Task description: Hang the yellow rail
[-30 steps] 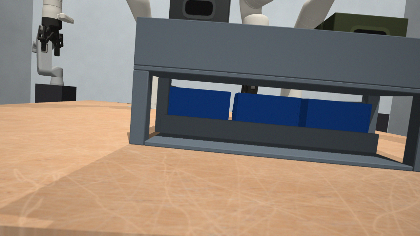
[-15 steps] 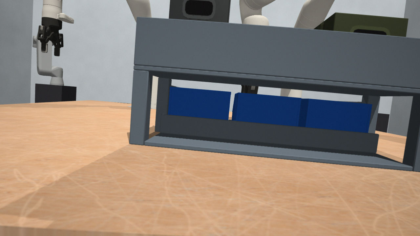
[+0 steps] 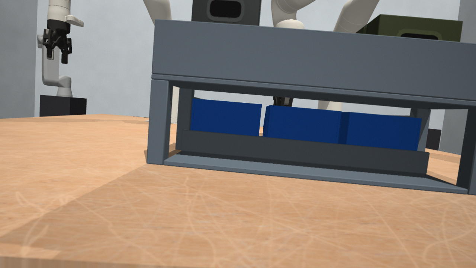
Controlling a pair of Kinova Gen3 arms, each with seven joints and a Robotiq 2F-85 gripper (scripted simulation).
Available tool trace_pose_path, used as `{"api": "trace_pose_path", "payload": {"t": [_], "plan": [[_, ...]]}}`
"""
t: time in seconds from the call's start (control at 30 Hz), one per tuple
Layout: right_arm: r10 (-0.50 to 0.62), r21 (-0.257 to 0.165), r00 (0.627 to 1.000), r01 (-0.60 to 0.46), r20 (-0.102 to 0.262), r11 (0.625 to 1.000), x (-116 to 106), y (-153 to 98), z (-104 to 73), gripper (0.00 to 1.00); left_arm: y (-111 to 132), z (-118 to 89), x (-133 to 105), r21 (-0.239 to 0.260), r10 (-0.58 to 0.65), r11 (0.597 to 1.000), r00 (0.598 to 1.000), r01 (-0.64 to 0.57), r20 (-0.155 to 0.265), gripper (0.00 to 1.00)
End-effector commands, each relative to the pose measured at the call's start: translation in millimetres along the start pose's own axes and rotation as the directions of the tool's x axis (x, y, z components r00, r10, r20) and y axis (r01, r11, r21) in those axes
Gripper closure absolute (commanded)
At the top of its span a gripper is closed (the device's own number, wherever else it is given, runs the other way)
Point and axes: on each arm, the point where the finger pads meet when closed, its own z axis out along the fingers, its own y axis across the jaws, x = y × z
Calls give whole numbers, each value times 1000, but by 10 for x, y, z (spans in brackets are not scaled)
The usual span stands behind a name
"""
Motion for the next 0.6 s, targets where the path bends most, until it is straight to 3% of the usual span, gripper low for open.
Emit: {"api": "trace_pose_path", "payload": {"t": [0.0, 0.57], "plan": [[0, 0, 1000, 0, 2, 1000, -3, 0, -6, 2, -5, 5, 3, 2, 0, 1000, 1000, 0, -1, 566], [0, 0, 1000, 0, 2, 1000, -3, 0, -6, 2, -5, 42, 3, 2, 0, 1000, 1000, 0, -1, 566]]}}
